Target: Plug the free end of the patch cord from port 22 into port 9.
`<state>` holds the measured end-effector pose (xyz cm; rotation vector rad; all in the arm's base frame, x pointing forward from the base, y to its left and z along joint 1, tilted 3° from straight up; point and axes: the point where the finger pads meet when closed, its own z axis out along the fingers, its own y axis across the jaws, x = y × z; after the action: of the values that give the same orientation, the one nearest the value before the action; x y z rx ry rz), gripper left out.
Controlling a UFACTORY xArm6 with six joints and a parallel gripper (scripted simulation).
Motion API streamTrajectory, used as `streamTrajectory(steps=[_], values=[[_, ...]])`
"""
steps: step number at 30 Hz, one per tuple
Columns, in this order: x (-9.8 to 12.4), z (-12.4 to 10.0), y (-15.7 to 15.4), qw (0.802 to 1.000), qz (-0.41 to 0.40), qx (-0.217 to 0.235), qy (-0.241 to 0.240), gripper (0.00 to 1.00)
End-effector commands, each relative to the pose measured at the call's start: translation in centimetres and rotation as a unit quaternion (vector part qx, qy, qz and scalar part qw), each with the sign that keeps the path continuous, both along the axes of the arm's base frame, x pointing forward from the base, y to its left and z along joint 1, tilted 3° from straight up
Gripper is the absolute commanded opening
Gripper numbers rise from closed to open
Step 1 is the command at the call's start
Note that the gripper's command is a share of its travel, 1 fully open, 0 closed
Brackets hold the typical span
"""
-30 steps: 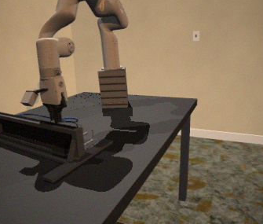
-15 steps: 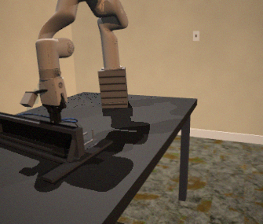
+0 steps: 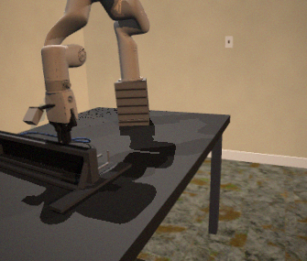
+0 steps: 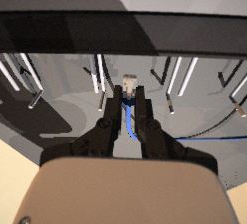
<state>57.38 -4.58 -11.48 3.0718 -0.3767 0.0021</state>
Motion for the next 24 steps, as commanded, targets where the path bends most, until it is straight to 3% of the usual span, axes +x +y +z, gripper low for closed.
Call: streamTrajectory(steps=[1, 24], values=[[0.6, 0.2, -0.1, 1.000, 0.000, 0.000, -0.003, 0.00], [2.5, 0.3, -0.6, 1.000, 0.000, 0.000, -0.003, 0.00]])
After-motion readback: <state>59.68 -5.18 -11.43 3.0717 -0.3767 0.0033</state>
